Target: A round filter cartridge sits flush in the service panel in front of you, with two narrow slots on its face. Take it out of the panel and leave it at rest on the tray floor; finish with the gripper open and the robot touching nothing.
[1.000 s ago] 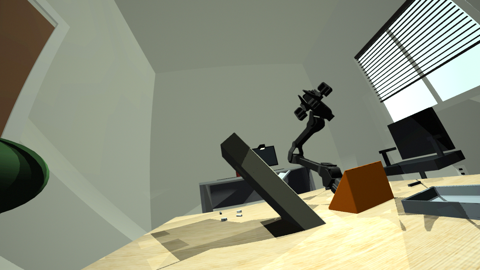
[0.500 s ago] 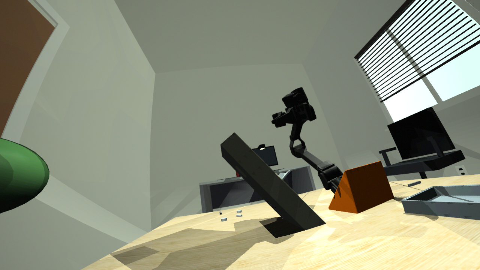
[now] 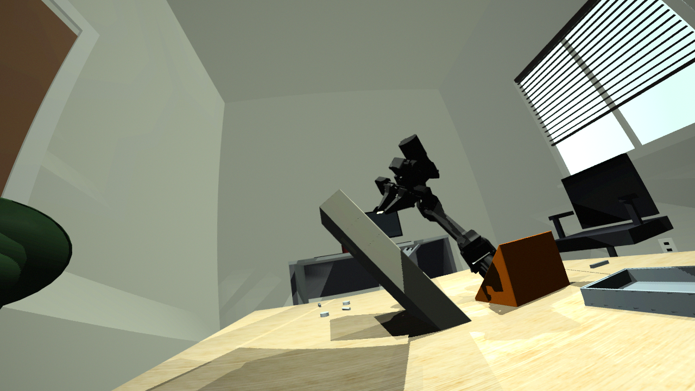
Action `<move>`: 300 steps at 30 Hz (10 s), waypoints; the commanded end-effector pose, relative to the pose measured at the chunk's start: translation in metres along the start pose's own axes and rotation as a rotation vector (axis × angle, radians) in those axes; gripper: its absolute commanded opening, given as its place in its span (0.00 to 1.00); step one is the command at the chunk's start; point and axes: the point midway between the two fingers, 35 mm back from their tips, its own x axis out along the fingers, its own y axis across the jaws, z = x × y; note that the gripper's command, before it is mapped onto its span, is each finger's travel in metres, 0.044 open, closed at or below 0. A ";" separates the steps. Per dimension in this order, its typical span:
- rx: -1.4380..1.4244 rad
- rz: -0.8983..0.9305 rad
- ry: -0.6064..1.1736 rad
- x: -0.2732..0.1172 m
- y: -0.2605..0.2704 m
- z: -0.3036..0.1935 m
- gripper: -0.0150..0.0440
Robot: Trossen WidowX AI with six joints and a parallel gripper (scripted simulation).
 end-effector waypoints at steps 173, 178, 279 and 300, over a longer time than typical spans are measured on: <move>-0.020 -0.006 -0.001 0.073 0.000 0.000 0.25; -0.149 -0.001 0.007 0.077 0.000 -0.001 0.25; -1.561 0.025 0.007 0.011 0.050 -0.054 0.44; -1.544 0.012 0.005 0.002 0.002 -0.001 0.44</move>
